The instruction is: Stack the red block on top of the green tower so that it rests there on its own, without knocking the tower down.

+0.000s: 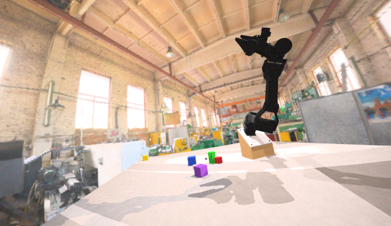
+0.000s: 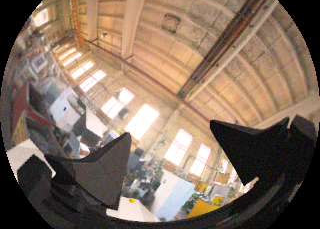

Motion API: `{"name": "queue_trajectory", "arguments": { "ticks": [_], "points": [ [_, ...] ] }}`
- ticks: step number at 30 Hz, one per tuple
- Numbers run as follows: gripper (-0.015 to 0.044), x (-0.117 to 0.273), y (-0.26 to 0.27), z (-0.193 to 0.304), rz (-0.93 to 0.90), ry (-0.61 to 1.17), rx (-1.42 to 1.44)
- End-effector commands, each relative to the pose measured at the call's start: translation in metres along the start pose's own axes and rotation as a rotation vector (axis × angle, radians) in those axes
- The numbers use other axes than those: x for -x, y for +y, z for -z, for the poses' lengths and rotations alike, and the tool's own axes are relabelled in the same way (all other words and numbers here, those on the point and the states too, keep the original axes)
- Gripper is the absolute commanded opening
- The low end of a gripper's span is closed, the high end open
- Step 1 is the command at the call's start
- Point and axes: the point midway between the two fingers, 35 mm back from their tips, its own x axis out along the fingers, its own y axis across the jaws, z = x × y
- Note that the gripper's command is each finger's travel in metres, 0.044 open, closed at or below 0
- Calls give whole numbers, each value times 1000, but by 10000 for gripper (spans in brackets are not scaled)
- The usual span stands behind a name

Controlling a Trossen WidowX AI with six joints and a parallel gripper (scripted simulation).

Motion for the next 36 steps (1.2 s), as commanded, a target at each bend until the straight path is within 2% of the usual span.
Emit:
{"name": "queue_trajectory", "arguments": {
  "ticks": [1,7,20,28,36],
  "points": [
    [440,-6,-39,16,-11,5,-192],
    [440,-24,-75,48,-41,44,-432],
    [440,-74,-102,143,-67,219,-825],
    [440,-105,-79,237,-99,487,-1050],
    [440,-113,-22,330,-129,820,-1203]
  ]
}}
